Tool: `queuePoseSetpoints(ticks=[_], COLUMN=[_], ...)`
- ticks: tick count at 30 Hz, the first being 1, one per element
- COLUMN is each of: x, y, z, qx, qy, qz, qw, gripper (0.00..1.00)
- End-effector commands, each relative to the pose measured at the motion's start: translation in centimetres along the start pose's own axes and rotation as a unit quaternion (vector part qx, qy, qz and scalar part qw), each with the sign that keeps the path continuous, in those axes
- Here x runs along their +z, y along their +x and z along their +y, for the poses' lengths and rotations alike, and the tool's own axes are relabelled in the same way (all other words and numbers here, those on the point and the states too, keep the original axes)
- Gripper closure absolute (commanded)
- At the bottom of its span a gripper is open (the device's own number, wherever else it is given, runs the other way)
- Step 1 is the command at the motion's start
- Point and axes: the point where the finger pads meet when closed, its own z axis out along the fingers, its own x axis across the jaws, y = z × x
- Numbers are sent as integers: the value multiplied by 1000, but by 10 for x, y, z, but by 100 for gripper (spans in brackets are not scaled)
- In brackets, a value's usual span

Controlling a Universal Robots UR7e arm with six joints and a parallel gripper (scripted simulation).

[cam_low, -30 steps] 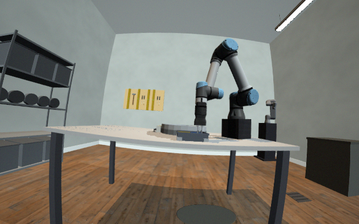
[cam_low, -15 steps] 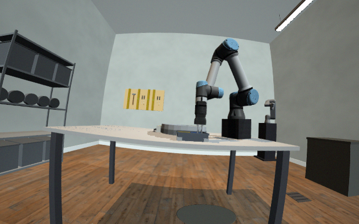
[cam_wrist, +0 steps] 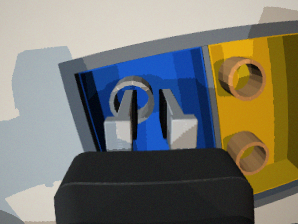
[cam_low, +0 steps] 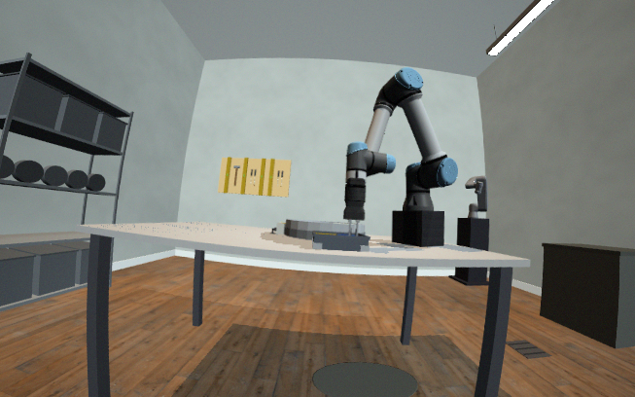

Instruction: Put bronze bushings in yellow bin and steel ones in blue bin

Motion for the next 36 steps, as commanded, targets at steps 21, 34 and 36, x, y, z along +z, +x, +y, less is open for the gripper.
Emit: queuePoseSetpoints(ticks=[21,34,36], x=[-52,-100,-100], y=[0,0,0], z=[0,0,0], qx=[0,0,0], qy=[0,0,0], qz=[1,1,1], qw=[1000,1000,1000], gripper=[58,58,58])
